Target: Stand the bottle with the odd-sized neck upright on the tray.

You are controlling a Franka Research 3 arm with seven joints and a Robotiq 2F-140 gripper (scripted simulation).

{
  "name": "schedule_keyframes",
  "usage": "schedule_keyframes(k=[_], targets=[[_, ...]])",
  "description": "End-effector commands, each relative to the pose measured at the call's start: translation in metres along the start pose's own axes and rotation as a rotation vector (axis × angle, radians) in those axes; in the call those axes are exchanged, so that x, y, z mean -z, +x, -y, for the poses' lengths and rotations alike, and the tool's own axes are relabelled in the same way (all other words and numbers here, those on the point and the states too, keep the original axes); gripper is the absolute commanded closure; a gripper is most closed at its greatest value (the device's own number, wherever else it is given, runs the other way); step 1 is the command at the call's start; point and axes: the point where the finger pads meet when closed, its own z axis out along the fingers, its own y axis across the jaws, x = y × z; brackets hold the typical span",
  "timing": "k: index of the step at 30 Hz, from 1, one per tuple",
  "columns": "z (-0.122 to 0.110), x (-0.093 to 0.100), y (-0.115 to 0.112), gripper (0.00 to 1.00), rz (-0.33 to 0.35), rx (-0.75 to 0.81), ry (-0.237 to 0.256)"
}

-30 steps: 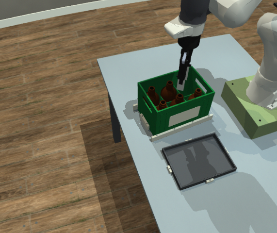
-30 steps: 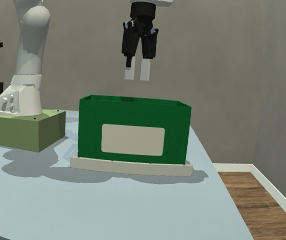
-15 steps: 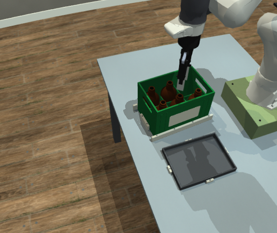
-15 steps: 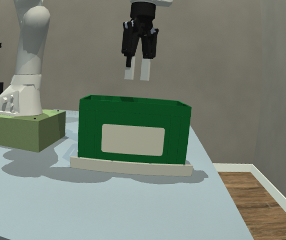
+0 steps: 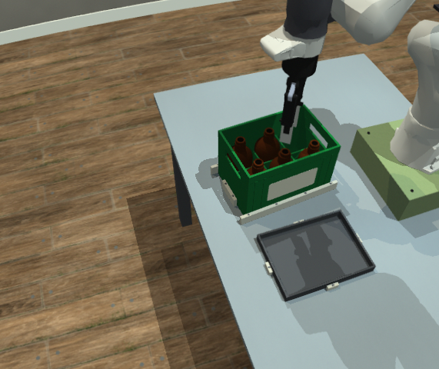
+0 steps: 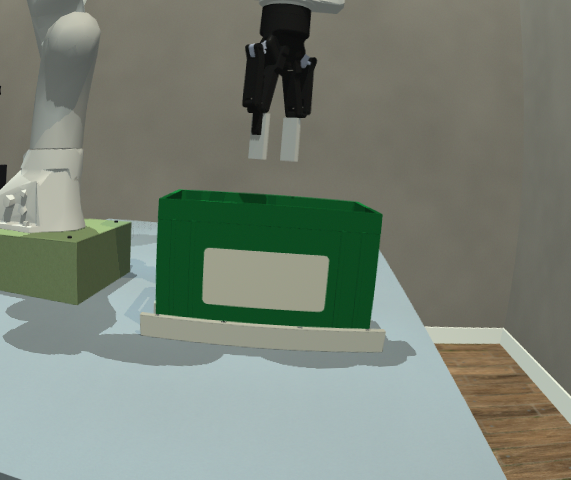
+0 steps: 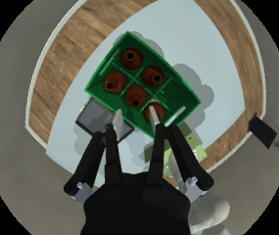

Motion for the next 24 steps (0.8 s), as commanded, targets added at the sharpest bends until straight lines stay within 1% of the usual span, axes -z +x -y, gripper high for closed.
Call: schedule_keyframes(k=[1,11,24], targets=[[0.001,-0.002,-0.001,0.56,0.001,-0.01,0.002],[0.001,-0.007,0.0,0.56,0.001,-0.01,0.002],[0.001,-0.024,0.0,0.56,0.001,-0.01,0.002]])
